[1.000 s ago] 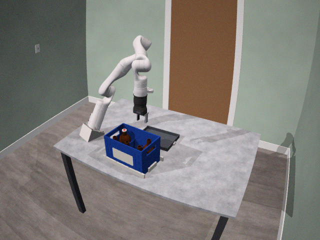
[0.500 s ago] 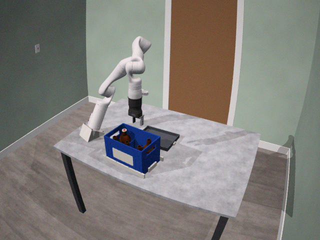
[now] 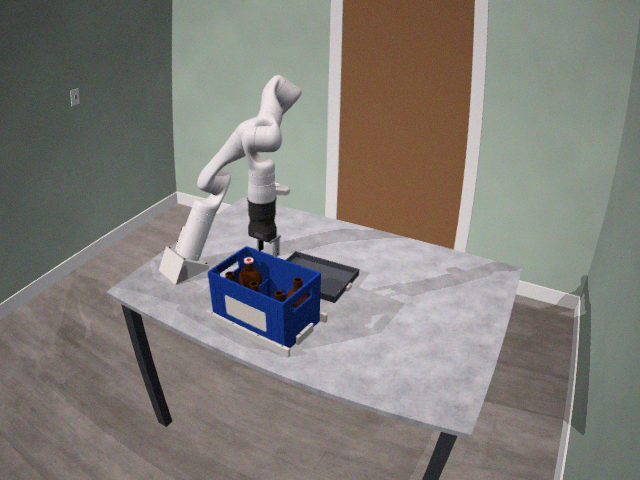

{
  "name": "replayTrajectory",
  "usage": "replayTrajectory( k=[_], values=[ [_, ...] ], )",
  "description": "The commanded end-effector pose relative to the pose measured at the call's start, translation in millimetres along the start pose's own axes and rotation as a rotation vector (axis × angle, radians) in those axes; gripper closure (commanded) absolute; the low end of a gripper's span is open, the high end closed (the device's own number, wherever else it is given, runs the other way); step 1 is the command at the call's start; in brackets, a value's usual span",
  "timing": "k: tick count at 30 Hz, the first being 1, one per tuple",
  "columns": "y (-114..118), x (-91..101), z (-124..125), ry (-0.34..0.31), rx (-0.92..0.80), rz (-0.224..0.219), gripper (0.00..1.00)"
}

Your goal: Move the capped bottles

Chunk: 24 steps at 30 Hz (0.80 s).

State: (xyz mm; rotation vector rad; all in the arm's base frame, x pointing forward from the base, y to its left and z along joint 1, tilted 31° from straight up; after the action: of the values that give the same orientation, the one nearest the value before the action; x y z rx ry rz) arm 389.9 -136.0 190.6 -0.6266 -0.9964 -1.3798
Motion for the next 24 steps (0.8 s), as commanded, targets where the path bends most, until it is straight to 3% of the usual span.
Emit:
replayTrajectory(
  k=[1, 24],
  values=[
    [-0.5, 0.9, -10.3, 0.001, 0.001, -0.003, 0.0],
    [-5.3, 0.2, -75.0, 0.003, -0.002, -0.004, 0.0]
  ],
)
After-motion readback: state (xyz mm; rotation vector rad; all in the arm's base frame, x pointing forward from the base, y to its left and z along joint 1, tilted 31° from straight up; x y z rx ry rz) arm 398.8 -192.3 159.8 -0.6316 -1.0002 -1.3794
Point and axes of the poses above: the point where the finger pads meet when closed, its own x axis back along the fingers, its own y axis across the jaws, z = x × y, the point moved 1 cm from there along x, back along the fingers, and after that the axes turned 9 degrees about x, right-handed, at the moved point
